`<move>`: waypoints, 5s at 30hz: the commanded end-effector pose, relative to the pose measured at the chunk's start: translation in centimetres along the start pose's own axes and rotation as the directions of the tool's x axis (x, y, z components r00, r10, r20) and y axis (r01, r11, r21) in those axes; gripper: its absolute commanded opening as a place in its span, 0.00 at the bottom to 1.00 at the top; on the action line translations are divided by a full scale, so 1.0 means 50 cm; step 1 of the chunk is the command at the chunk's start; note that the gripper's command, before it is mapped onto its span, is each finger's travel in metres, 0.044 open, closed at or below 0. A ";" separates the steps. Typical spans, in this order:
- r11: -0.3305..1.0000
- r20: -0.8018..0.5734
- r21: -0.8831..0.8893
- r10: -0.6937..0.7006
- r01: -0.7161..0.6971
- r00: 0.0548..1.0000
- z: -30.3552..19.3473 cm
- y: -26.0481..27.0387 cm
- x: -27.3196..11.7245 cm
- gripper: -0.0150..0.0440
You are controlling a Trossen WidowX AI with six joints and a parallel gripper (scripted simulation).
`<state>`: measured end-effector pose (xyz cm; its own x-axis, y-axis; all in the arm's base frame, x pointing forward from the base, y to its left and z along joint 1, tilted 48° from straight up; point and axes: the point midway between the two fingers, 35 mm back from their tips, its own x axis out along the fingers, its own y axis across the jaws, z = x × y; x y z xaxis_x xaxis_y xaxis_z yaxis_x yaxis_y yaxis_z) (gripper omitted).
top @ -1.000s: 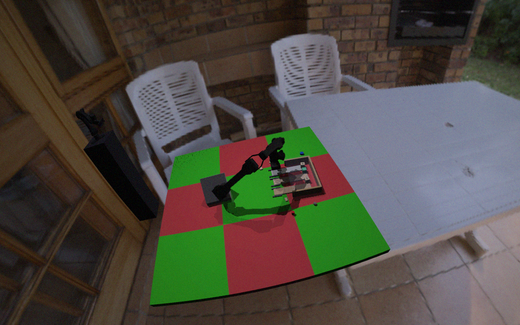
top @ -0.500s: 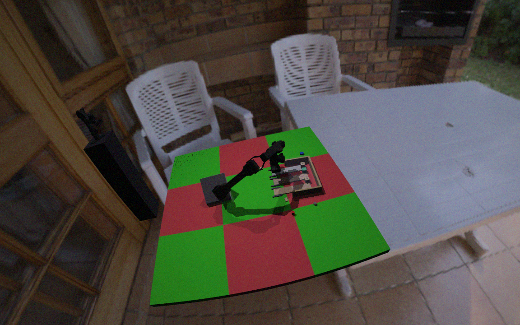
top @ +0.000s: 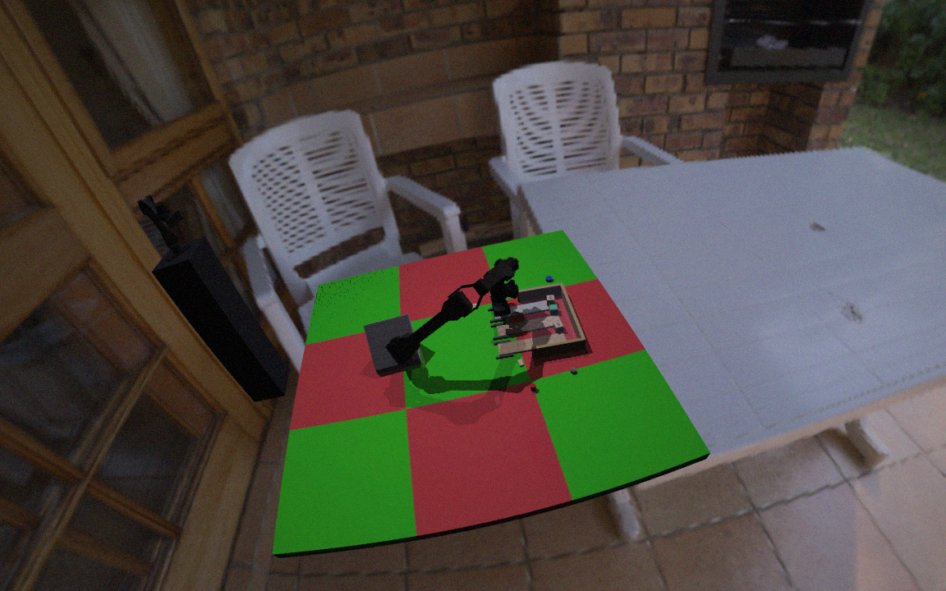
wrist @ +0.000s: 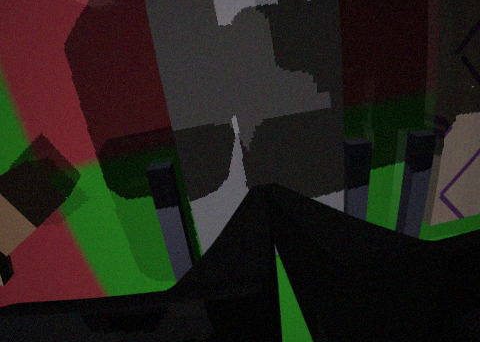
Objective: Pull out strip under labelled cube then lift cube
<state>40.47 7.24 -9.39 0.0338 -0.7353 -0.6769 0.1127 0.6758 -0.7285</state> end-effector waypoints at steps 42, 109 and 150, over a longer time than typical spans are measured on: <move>1.000 0.005 -0.003 -0.005 0.005 1.000 0.003 -0.003 0.009 0.25; 1.000 0.003 -0.005 -0.004 0.004 1.000 -0.146 0.007 0.014 0.25; 1.000 0.001 -0.007 -0.003 0.003 1.000 -0.272 0.011 0.015 0.25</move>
<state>28.18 8.22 -11.45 0.0595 -0.7357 -0.6747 0.1115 0.6766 -0.7279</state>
